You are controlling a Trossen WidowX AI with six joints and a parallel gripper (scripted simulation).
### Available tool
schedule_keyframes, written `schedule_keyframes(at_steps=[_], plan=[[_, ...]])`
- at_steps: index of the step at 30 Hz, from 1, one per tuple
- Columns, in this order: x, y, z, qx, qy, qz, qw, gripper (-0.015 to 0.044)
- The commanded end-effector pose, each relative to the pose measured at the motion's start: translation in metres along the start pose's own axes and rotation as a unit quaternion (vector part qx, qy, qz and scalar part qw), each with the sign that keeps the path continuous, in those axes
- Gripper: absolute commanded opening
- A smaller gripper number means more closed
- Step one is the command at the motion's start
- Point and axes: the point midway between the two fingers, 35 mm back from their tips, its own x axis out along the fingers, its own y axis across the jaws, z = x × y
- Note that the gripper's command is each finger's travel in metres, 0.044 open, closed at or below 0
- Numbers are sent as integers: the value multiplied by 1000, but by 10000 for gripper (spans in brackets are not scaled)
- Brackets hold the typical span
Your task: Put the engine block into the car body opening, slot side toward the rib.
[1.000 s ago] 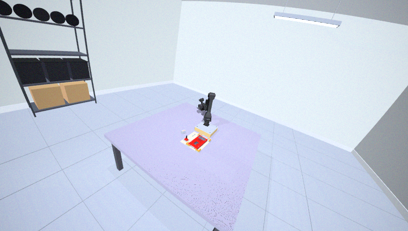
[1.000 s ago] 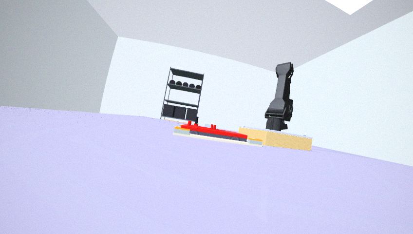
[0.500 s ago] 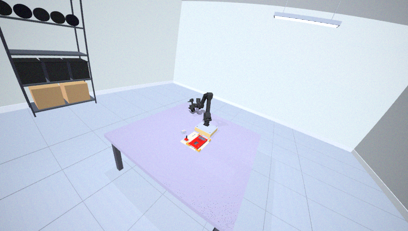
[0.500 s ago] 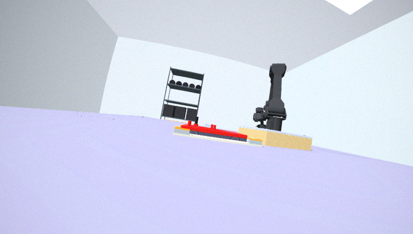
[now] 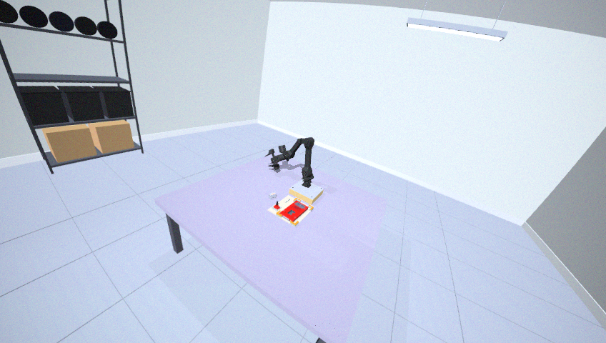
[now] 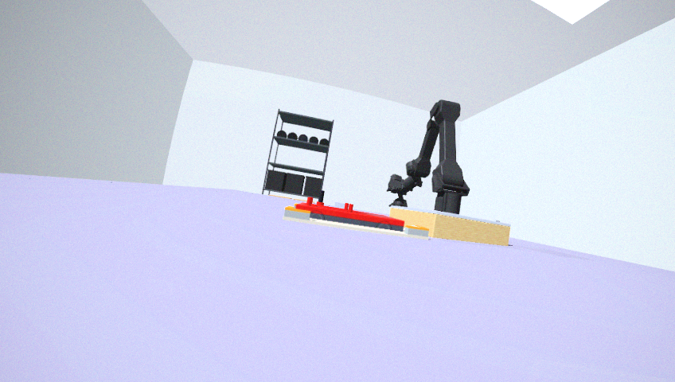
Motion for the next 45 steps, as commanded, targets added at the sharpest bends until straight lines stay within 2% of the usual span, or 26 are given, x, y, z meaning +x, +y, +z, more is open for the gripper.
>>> schedule_keyframes(at_steps=[1, 10, 21, 33, 45], plan=[[10, 0, 40, -5, -34, 39, 999, 440], [15, 13, 129, -33, -108, 128, 985, 440], [-9, 40, 228, -113, -172, 245, 947, 440], [-72, 75, 311, -240, -214, 356, 878, 440], [-157, 101, 356, -392, -227, 432, 780, 440]])
